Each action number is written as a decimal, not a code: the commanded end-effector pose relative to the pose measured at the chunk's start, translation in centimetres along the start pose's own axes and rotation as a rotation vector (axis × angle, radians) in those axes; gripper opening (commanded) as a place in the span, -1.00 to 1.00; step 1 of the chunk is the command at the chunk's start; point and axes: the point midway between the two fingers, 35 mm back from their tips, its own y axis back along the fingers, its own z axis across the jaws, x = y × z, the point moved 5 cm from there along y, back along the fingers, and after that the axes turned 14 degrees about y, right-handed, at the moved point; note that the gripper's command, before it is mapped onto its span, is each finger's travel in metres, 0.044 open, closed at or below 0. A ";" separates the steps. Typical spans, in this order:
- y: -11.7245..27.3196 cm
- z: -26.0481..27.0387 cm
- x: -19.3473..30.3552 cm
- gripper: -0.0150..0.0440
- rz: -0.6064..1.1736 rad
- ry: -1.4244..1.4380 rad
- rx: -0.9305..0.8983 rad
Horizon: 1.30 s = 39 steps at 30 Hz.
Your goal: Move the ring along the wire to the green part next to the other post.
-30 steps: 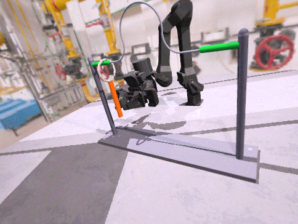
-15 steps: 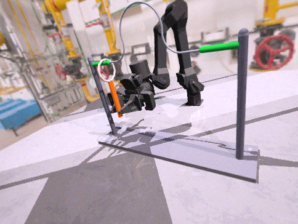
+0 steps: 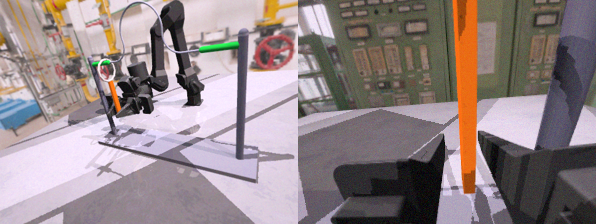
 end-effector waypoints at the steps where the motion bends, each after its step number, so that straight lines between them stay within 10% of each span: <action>1: -0.2 -0.1 -0.1 0.05 -0.003 -0.004 0.002; 24: -0.2 -0.1 -0.1 0.05 -0.003 -0.004 0.002; 36: -0.2 0.0 0.0 -1.00 -0.001 0.000 0.000; 39: -0.2 0.0 0.0 -1.00 -0.001 0.000 0.000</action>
